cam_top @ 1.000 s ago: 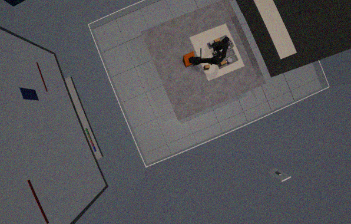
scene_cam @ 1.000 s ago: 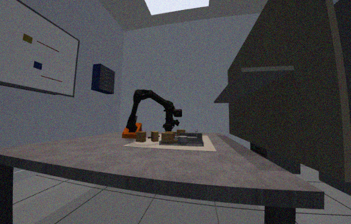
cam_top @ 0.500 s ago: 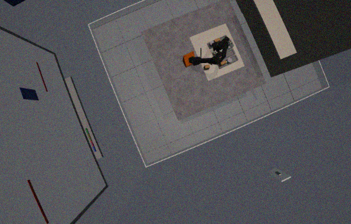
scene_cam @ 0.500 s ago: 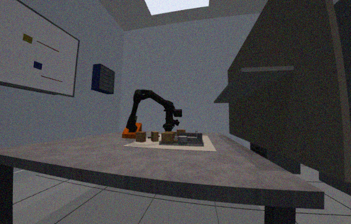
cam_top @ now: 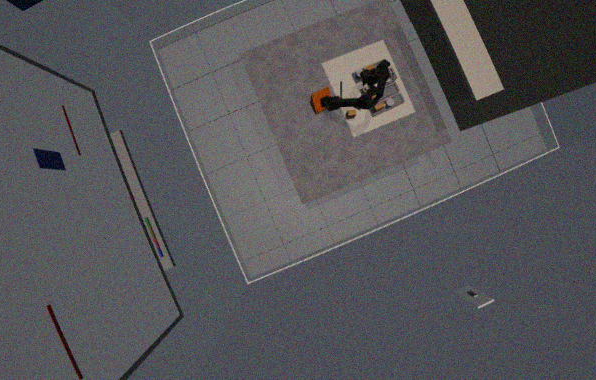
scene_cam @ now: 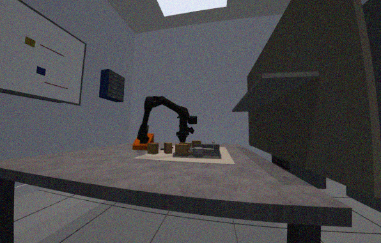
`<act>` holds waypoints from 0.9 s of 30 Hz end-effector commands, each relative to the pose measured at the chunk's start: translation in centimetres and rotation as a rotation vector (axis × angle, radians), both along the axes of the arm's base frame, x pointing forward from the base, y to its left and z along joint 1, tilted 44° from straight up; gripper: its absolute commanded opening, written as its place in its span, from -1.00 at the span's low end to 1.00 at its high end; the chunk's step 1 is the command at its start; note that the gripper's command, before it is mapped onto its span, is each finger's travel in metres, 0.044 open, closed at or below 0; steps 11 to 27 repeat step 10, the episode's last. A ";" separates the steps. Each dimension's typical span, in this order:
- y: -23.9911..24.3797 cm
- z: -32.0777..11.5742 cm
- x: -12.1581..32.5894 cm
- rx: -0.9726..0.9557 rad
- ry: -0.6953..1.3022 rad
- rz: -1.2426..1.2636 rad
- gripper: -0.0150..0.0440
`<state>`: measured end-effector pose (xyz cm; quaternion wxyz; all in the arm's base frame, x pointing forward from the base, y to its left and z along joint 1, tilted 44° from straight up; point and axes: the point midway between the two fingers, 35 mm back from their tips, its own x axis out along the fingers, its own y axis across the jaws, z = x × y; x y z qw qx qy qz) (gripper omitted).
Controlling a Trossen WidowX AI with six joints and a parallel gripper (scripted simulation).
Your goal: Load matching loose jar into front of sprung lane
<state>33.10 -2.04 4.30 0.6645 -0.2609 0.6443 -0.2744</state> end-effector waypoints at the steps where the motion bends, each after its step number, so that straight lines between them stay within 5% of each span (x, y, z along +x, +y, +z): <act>1: 0.2 0.0 -1.1 0.006 0.003 -0.003 0.44; 27: 0.3 -0.1 -4.2 0.006 0.005 -0.003 0.44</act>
